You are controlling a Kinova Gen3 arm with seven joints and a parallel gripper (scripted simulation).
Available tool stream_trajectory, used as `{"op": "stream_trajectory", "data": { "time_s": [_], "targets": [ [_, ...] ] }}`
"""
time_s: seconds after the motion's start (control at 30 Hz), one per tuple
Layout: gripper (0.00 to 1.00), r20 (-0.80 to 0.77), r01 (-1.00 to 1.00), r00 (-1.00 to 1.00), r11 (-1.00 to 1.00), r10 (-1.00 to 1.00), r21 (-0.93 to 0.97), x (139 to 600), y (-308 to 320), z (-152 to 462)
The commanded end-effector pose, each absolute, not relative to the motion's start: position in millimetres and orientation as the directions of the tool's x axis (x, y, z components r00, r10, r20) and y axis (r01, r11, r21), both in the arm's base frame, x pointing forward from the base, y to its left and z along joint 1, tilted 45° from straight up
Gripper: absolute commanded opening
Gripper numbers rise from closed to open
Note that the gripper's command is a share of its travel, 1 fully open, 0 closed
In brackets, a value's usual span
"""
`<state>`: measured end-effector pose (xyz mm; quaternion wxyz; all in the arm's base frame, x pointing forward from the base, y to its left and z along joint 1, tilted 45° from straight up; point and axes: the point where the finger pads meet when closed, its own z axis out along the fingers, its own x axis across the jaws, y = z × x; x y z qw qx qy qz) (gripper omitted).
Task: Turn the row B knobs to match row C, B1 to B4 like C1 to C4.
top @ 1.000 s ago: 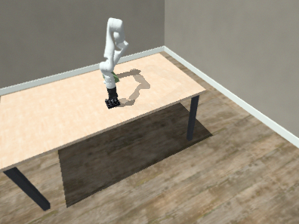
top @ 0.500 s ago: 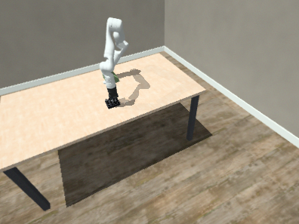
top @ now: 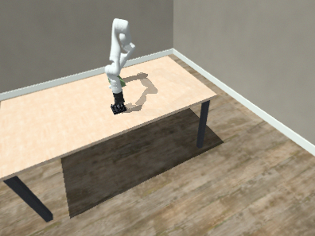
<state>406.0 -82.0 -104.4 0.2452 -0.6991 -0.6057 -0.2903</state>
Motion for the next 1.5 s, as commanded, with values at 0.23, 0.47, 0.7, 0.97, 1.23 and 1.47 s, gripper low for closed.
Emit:
{"op": "stream_trajectory", "data": {
  "time_s": [0.23,0.47,0.7,0.97,1.23,1.47],
  "targets": [
    [0.30,0.702,0.989,0.098,-0.147,0.705,0.010,406,-83,-104],
    [0.46,0.702,0.989,0.098,-0.147,0.705,0.010,406,-83,-104],
    [0.46,0.702,0.989,0.098,-0.147,0.705,0.010,406,-83,-104],
    [0.46,0.702,0.989,0.098,-0.147,0.705,0.010,406,-83,-104],
    [0.46,0.702,0.989,0.098,-0.147,0.705,0.010,405,-90,-96],
    [0.46,0.702,0.989,0.098,-0.147,0.705,0.010,403,-102,-84]
  ]
}}
